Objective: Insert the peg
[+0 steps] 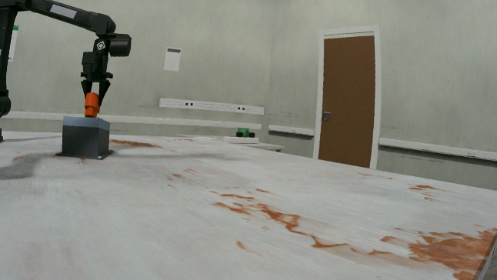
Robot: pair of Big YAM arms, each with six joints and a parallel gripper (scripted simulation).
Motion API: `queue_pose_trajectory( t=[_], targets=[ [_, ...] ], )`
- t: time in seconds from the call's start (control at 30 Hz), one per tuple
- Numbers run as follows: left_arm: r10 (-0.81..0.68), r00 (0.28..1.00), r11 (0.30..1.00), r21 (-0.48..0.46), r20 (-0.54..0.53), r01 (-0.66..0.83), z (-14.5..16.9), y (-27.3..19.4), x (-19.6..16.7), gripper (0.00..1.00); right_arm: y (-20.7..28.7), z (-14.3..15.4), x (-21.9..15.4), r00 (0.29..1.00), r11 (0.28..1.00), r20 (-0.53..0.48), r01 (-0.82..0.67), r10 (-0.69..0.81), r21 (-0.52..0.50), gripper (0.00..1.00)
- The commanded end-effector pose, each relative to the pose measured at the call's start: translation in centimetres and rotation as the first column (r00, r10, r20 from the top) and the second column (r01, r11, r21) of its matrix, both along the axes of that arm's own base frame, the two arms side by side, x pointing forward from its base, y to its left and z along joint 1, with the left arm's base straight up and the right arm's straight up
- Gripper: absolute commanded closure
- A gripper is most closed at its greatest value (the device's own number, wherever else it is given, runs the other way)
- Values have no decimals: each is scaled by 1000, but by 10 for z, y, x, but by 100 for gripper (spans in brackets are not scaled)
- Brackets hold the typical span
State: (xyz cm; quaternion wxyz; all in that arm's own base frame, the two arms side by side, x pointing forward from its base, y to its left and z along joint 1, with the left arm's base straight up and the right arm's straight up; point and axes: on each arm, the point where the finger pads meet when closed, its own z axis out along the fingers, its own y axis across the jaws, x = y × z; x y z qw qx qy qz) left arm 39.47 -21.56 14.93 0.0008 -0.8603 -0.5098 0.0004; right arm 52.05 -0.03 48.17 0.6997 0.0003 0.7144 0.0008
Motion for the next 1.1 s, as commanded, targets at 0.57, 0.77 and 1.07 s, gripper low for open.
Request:
queue_pose_trajectory(
  t=[0.57, 0.77, 1.07],
  targets=[
    [0, 1000, 1000, -13, 21, 0, 9, -3, 4, 54, 0, 11, -1, 1000, 1000, 21, 1, -1, -2, 0],
    [0, 1000, 1000, -14, 23, 0, 9, -3, 5, 54, 48, -16, -33, 995, 995, -25, -96, 96, -1, 0],
    [0, 1000, 1000, -16, 26, 0, 11, -4, 6, 54, 174, -81, -164, 896, 899, -93, -437, 435, 0, 0]
  ],
)
